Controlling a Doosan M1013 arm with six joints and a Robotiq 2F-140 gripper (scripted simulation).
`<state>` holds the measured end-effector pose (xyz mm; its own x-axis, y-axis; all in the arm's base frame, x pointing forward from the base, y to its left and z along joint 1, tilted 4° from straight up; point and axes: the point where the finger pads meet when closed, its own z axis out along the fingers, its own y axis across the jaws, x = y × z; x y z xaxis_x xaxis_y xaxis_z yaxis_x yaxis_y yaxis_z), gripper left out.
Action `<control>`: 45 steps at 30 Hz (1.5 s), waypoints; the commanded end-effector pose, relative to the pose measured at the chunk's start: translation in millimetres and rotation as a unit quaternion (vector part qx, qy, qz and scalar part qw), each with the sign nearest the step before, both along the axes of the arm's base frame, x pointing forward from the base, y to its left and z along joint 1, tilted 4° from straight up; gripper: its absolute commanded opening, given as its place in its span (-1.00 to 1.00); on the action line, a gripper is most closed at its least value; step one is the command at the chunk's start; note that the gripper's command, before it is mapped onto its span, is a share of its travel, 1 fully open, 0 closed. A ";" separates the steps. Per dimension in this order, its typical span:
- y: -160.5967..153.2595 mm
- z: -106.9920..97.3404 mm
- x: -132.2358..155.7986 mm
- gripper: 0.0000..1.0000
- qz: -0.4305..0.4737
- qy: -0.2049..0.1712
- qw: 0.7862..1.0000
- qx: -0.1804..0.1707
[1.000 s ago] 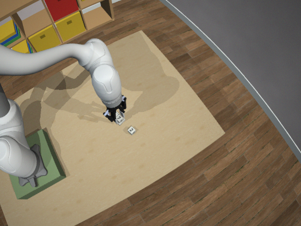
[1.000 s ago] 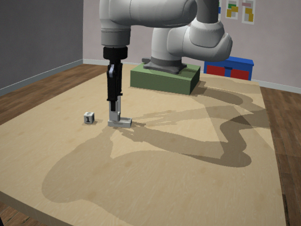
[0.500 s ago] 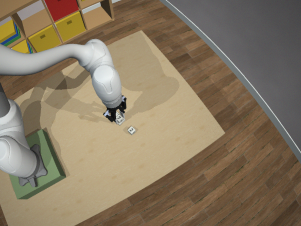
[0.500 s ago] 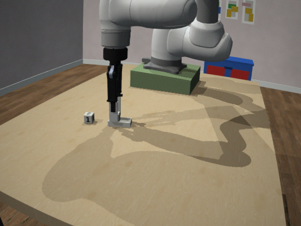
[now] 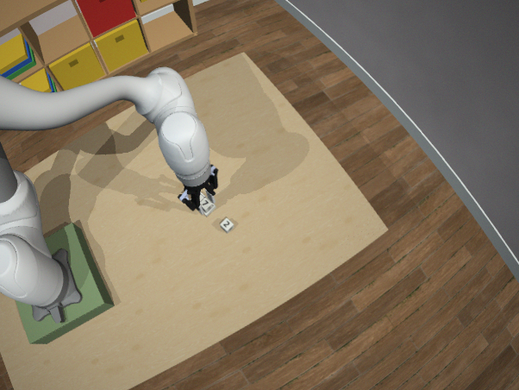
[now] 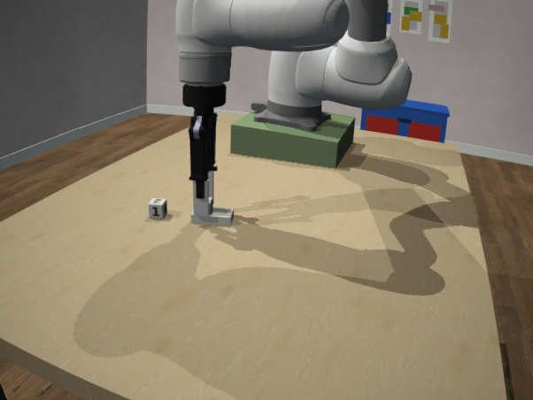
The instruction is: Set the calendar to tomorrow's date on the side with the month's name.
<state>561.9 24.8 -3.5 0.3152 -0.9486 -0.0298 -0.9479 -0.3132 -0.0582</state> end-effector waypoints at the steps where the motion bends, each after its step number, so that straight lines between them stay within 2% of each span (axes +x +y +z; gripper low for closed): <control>1: 0.0 0.1 0.0 -0.44 0.000 0.000 1.000 0.000; 12: 0.0 0.1 0.0 -0.44 0.000 0.000 1.000 0.000; 13: 0.0 0.1 0.0 -0.68 0.000 0.000 1.000 0.000; 45: 0.0 0.1 0.0 -0.68 0.000 0.000 1.000 0.000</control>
<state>561.9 24.8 -3.4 0.3152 -0.9486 -0.0297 -0.9479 -0.3132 -0.0582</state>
